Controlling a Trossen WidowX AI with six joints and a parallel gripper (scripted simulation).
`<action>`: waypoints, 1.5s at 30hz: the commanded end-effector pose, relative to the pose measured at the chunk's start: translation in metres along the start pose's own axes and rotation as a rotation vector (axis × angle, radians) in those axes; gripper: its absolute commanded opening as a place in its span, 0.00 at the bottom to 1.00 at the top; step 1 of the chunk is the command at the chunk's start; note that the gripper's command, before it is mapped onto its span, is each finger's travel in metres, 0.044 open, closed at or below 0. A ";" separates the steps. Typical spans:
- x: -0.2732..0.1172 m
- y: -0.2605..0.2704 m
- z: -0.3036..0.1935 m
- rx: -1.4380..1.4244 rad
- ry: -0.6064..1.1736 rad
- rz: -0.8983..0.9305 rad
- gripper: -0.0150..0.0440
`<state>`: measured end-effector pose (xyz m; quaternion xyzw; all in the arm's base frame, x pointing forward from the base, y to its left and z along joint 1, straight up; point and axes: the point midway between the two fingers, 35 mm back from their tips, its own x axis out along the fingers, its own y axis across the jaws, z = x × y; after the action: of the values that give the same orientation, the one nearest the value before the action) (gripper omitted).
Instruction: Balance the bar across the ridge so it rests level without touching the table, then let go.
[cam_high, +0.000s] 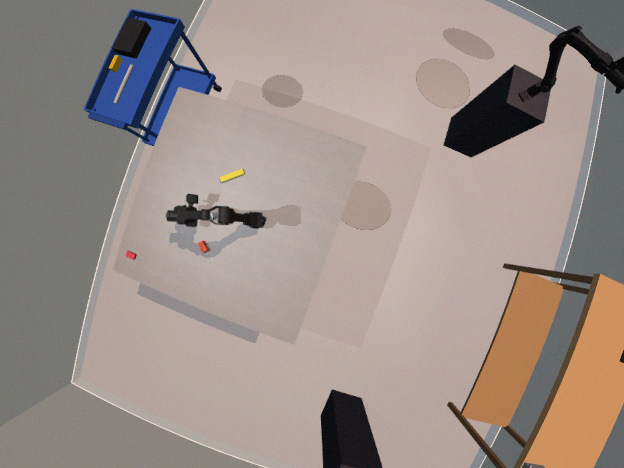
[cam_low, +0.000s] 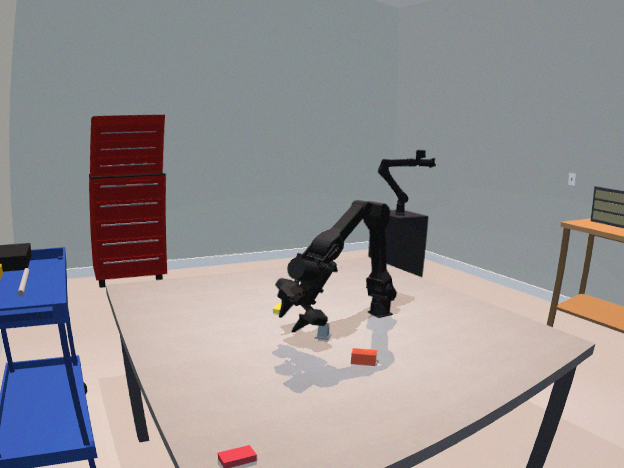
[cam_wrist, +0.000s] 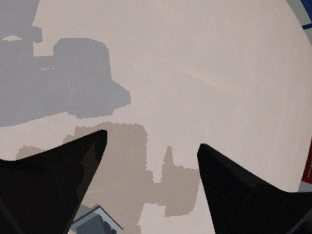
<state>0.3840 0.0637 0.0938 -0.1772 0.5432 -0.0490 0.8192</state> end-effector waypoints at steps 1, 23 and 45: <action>0.003 -0.018 -0.003 -0.036 0.032 0.010 0.79; 0.020 -0.115 -0.046 -0.243 0.214 0.115 0.79; 0.015 -0.192 -0.105 -0.407 0.279 0.304 0.79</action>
<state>0.3228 -0.1343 0.1072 -0.2457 0.6707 0.1423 0.6852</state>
